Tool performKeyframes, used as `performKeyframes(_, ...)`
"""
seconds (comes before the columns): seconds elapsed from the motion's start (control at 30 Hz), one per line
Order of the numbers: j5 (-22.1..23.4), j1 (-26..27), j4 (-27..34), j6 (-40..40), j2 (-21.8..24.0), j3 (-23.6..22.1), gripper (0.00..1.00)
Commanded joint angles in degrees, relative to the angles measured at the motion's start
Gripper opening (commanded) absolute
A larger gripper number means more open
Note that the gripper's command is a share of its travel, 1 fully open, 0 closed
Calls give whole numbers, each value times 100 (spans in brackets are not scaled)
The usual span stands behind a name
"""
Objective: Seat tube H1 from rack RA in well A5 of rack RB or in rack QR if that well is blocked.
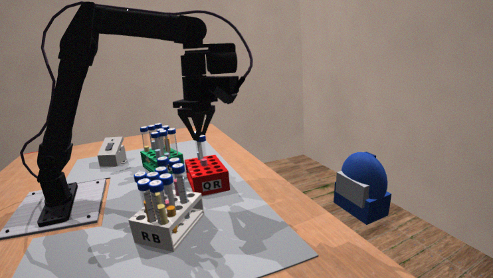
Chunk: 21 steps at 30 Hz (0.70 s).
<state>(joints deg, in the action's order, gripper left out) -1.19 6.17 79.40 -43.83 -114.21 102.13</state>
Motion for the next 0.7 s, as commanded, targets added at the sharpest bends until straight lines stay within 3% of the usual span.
performKeyframes(0.0,19,76,-162,38,190,34,0)
performKeyframes(0.3,6,20,-95,11,84,24,0)
performKeyframes(0.33,6,20,-95,11,84,24,24)
performKeyframes(0.67,6,20,-95,11,84,24,24)
